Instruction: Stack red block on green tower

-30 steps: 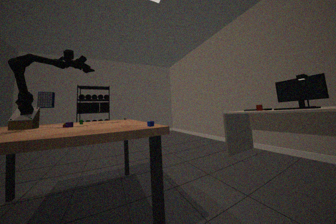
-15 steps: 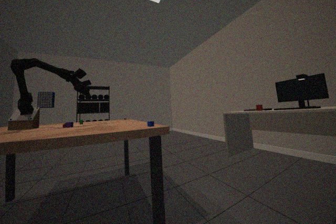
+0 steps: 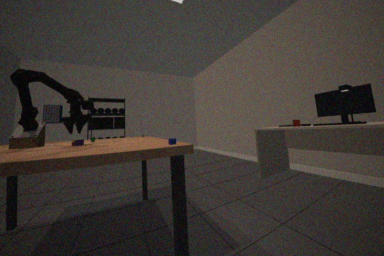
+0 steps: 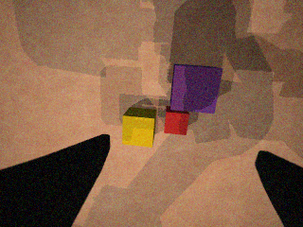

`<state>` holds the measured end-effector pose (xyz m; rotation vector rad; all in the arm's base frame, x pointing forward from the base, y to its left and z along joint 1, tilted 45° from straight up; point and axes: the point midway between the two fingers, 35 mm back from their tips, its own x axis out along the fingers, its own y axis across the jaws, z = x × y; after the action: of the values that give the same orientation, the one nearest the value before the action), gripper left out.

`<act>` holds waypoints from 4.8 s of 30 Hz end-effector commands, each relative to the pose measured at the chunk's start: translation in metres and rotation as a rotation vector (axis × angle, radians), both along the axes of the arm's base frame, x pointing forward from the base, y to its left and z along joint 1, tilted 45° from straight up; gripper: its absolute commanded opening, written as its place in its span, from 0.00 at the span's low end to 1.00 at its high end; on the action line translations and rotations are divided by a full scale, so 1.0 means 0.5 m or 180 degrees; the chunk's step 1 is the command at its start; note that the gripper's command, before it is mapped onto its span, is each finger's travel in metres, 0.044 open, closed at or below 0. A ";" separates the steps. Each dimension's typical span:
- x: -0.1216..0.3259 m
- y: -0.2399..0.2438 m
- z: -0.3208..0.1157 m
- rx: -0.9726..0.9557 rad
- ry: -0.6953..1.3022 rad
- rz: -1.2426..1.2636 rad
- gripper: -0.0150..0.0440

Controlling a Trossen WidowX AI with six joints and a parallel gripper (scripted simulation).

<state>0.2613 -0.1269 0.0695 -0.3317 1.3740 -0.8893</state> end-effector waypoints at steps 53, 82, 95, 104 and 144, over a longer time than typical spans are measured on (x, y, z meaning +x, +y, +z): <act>-0.019 -0.093 -0.098 0.0030 0.0058 -0.0067 1.00; -0.012 -0.063 -0.068 0.0035 0.0057 -0.0067 0.25; 0.000 0.029 0.025 0.0043 0.0056 -0.0067 0.25; 0.005 0.074 0.070 0.0046 0.0057 -0.0067 0.25; 0.166 0.286 -0.125 0.0125 0.0046 -0.0026 0.25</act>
<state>0.3388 0.0049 0.0183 -0.3090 1.4043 -0.8671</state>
